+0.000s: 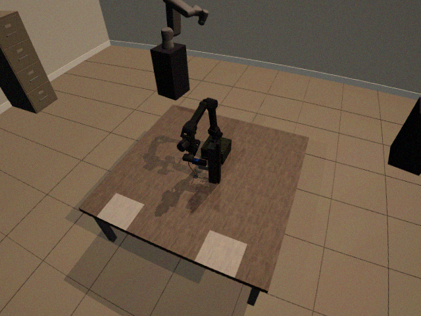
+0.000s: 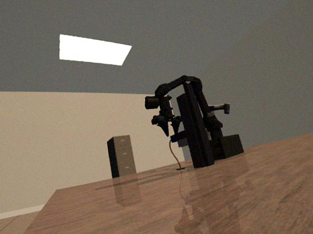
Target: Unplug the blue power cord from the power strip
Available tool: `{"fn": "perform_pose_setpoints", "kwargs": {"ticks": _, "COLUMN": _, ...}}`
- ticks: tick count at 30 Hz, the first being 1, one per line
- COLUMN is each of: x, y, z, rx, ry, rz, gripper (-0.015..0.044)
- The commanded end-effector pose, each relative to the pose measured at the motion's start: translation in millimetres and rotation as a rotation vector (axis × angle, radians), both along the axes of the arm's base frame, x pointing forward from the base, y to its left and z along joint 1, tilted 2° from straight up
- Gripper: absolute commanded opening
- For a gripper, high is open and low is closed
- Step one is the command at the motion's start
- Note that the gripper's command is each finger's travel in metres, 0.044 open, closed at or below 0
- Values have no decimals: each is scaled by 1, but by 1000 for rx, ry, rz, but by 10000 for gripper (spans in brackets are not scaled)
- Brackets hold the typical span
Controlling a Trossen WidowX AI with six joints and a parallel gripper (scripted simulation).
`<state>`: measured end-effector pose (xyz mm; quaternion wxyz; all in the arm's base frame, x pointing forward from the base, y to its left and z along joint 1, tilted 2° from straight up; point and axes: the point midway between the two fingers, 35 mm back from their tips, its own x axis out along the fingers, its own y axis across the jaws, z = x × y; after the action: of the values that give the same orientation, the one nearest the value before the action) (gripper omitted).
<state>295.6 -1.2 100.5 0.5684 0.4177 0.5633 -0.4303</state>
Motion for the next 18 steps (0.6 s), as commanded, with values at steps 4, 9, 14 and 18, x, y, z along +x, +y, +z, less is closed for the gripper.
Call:
{"fn": "perform_pose_setpoints", "kwargs": {"ticks": 4, "x": 10, "y": -28, "z": 9, "rx": -1, "ry": -9, "rz": -3, "gripper": 440}}
{"fn": "perform_pose_setpoints", "kwargs": {"ticks": 9, "x": 17, "y": -57, "z": 15, "rx": -3, "ry": -10, "rz": -3, "gripper": 440}}
{"fn": "perform_pose_setpoints", "kwargs": {"ticks": 14, "x": 17, "y": -57, "z": 15, "rx": -3, "ry": -10, "rz": -3, "gripper": 440}}
{"fn": "perform_pose_setpoints", "kwargs": {"ticks": 18, "x": 17, "y": -57, "z": 15, "rx": -3, "ry": -10, "rz": -3, "gripper": 440}}
